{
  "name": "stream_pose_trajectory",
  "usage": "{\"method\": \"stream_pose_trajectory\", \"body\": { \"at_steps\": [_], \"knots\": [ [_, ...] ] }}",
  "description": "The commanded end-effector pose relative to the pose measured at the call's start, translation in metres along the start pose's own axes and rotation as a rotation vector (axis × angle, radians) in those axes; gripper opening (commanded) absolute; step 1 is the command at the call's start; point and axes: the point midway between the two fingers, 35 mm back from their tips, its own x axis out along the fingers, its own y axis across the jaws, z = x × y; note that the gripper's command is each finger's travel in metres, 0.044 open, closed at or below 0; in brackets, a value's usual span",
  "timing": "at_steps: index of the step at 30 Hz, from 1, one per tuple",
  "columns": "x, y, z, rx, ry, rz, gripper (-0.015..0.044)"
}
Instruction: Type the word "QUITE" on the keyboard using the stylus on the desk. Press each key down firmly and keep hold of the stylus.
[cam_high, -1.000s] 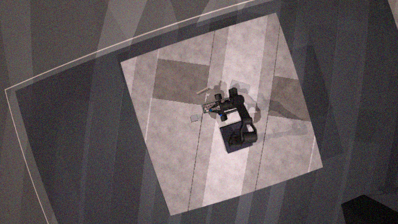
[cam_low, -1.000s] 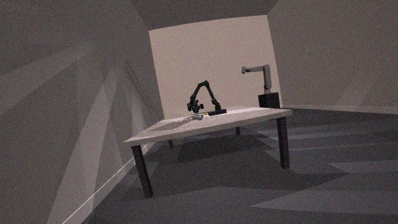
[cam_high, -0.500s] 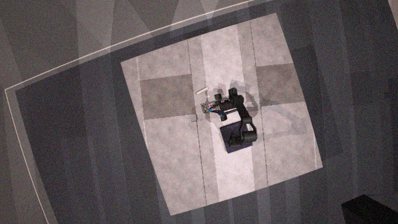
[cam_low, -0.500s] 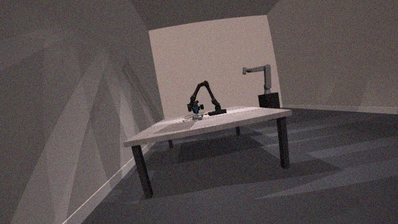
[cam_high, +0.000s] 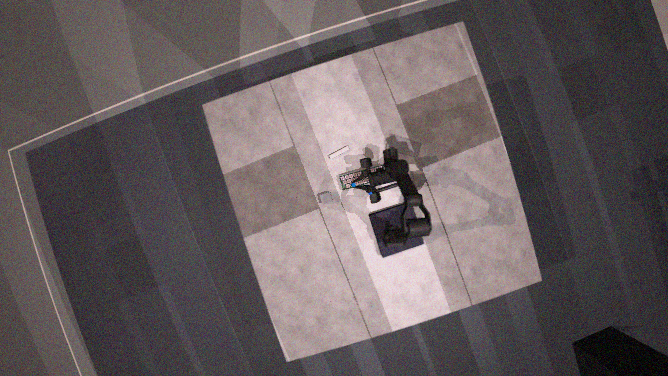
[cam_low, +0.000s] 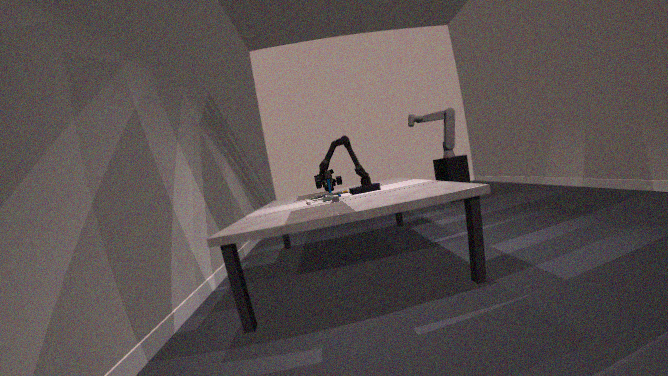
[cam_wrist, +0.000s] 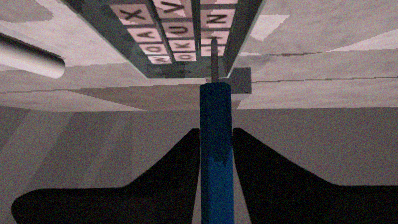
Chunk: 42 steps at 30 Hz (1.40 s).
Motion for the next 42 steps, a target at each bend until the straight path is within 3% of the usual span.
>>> {"method": "stream_pose_trajectory", "body": {
  "at_steps": [1, 35, 42],
  "knots": [
    [0.002, -0.001, 0.002, 0.005, 0.004, -0.001, 0.0081],
    [-0.015, -0.002, -0.026, 0.002, 0.001, -0.002, 0.0084],
    [-0.02, 0.003, -0.024, 0.002, -0.001, -0.002, 0.0]
  ]
}}
